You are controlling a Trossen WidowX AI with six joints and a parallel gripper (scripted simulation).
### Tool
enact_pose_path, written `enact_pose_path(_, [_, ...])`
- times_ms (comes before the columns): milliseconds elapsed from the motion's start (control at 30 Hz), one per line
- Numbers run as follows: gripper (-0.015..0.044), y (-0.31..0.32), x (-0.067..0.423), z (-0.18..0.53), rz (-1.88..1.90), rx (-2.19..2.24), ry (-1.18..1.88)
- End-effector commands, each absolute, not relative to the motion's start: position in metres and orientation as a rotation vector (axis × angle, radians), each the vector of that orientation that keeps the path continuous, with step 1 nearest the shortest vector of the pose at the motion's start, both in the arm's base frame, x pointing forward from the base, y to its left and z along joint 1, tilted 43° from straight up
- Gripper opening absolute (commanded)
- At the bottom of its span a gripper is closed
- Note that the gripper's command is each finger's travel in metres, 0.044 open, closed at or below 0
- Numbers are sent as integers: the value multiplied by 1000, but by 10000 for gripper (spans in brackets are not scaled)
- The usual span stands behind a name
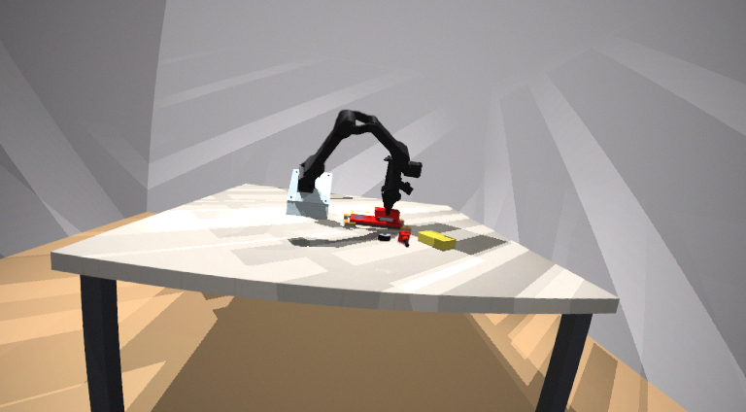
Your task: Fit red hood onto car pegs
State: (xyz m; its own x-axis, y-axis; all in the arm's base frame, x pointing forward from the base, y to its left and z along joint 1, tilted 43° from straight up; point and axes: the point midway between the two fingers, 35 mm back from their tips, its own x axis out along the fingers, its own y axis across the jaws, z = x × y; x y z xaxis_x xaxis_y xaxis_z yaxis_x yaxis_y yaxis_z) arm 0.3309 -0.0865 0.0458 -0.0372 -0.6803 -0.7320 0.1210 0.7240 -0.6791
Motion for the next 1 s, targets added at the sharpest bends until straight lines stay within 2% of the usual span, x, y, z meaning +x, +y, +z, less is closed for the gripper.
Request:
enact_pose_path(0, [0, -87, 331, 45, -685, -488, 1478])
enact_pose_path(967, [0, -95, 331, 37, -685, -488, 1477])
